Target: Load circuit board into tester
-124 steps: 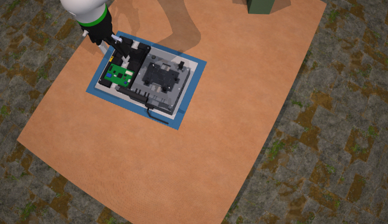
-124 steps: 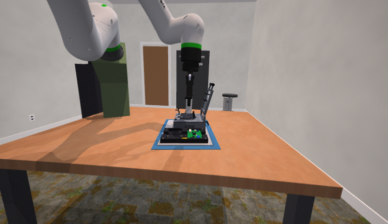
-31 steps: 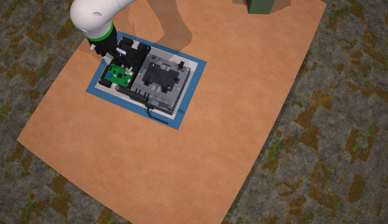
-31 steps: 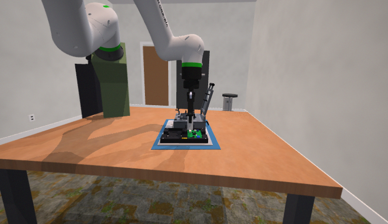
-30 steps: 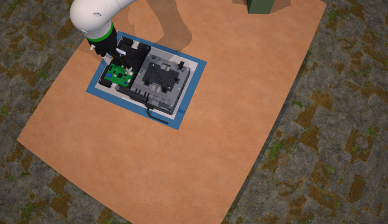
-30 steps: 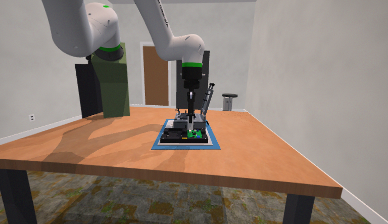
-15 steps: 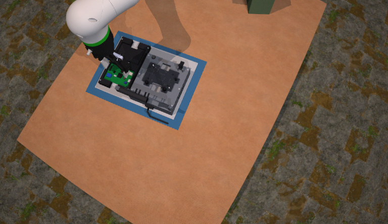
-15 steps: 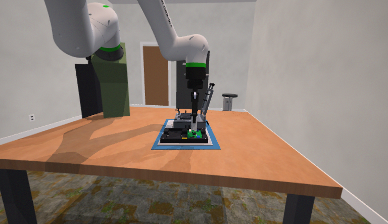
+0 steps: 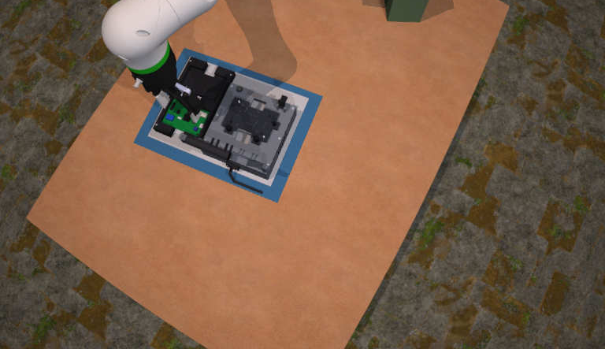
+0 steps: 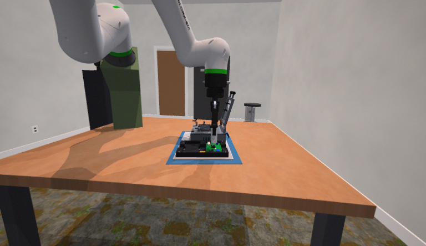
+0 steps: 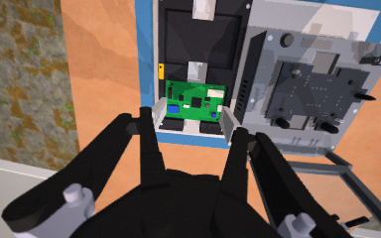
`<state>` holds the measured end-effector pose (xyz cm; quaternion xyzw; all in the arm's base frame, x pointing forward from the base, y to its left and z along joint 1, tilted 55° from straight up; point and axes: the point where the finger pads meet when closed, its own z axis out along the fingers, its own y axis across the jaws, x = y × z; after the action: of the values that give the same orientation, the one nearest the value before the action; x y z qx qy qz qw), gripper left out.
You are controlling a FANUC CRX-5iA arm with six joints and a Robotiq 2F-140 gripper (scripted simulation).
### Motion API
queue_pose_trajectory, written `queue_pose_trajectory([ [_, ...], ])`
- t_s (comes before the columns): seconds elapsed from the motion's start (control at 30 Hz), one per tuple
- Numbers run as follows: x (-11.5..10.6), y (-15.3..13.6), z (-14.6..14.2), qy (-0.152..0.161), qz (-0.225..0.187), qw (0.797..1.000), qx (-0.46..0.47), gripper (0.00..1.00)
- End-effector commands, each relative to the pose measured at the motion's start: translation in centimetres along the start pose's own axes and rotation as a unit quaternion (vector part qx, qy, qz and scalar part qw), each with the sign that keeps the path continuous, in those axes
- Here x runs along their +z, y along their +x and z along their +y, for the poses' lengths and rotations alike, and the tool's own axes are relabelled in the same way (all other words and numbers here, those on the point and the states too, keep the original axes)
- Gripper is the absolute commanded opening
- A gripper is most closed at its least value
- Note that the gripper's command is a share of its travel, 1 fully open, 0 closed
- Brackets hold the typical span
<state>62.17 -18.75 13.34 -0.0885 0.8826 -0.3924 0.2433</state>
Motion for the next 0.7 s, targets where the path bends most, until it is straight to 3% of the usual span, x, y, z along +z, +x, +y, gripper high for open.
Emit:
queue_pose_trajectory([
  [0.0,-0.02,-0.02,0.01,0.000,0.000,1.000,0.002,0.58],
  [0.53,-0.02,-0.02,0.01,0.000,0.000,0.987,0.158,0.58],
  [0.67,-0.02,-0.02,0.01,0.000,0.000,0.969,0.247,0.58],
])
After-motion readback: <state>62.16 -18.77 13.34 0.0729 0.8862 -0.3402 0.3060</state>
